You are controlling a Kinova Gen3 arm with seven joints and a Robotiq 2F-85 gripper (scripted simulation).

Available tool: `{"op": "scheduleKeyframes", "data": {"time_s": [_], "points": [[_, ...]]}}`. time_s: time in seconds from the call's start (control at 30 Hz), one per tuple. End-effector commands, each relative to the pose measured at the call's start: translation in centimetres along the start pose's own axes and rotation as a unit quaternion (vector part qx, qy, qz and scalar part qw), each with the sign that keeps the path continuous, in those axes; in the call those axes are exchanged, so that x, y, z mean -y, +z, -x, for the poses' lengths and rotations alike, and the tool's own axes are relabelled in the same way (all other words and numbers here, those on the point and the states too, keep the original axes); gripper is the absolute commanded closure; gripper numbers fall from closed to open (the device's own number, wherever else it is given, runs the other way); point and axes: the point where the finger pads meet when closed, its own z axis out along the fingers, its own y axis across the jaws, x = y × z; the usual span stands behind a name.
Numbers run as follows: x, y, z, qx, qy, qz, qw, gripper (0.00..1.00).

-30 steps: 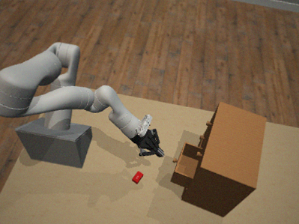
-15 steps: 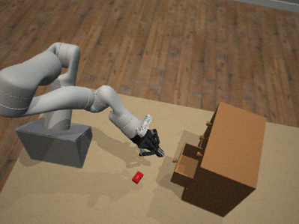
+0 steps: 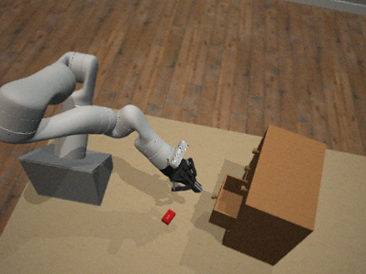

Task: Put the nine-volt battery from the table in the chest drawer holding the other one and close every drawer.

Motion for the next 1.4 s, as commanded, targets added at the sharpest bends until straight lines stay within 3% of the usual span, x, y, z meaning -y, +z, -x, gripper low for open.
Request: {"op": "scheduleKeyframes", "data": {"time_s": [0.0,1.37], "points": [[0.0,0.2,-0.2,-0.001,-0.001,0.000,1.000,1.00],[0.0,4.3,-3.6,-0.001,-0.001,0.000,1.000,1.00]]}}
